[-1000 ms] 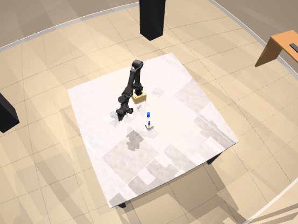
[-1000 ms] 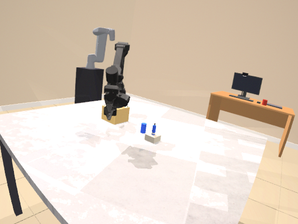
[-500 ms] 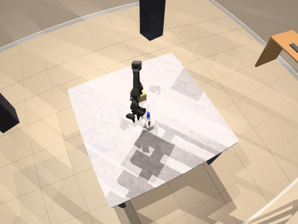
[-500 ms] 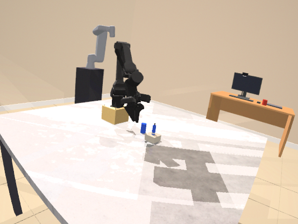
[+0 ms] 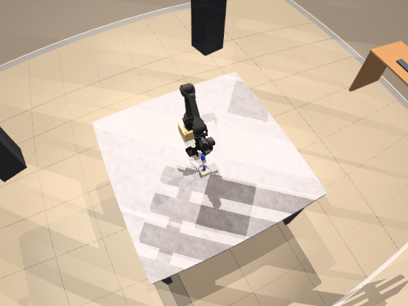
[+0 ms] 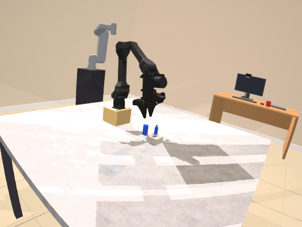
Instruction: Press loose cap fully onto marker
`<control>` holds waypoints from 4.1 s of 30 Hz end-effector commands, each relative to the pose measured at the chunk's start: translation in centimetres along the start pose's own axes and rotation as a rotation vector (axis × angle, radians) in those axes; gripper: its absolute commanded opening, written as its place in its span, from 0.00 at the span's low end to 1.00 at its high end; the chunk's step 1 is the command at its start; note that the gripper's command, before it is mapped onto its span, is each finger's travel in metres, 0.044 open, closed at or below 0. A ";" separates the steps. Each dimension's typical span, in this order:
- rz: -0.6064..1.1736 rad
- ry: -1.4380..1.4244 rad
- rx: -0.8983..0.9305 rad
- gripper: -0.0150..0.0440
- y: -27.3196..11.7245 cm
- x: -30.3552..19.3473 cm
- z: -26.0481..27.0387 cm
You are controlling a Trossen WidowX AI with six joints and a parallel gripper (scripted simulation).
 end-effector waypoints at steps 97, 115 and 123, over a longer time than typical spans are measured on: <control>0.139 0.115 -0.015 0.25 3.3 -1.3 2.7; 0.136 0.115 -0.016 0.25 1.7 1.8 2.0; 0.135 0.115 -0.016 0.25 1.1 3.6 1.4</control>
Point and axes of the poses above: the point midway between the two fingers, 35 mm back from their tips, its own y axis out along the fingers, its own z axis across the jaws, x = y × z, the point moved 9 cm from there along -y, back along the fingers, and after that the axes turned 7 degrees about y, right-handed, at the moved point
